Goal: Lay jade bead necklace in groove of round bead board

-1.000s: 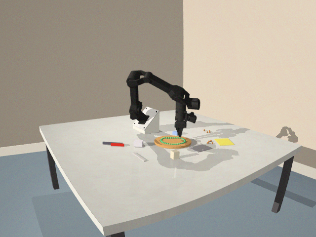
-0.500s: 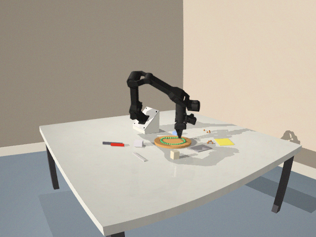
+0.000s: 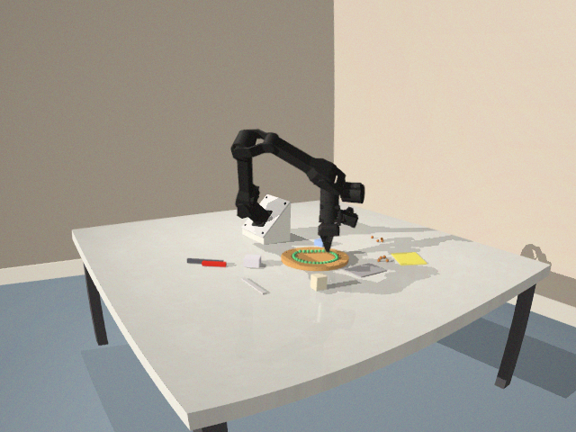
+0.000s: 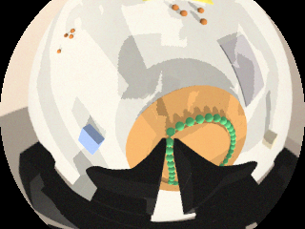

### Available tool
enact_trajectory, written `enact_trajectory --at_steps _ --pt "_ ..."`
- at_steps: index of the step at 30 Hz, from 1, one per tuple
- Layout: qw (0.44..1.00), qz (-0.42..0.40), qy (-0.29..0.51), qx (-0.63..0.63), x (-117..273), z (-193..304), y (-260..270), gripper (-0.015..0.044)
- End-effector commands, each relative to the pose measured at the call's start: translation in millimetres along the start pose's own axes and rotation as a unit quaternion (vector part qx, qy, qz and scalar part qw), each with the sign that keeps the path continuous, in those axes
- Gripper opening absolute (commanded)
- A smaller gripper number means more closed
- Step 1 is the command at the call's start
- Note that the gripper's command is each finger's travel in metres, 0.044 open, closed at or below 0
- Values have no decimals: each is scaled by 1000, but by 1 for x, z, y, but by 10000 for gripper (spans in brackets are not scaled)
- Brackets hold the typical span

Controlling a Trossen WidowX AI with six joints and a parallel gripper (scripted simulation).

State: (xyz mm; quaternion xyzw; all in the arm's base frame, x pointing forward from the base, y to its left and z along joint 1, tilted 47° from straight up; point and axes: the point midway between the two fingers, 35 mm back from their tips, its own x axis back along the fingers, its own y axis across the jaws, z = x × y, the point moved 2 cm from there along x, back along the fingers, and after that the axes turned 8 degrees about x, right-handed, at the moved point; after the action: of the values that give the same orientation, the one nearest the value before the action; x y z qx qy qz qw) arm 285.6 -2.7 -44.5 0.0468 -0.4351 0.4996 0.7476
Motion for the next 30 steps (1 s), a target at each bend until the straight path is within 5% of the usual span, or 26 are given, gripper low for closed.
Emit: enact_trajectory --at_steps 1,30 --pt "1000 0 0 0 0 0 0 0" --pt "1000 2 3 4 6 -1 2 0"
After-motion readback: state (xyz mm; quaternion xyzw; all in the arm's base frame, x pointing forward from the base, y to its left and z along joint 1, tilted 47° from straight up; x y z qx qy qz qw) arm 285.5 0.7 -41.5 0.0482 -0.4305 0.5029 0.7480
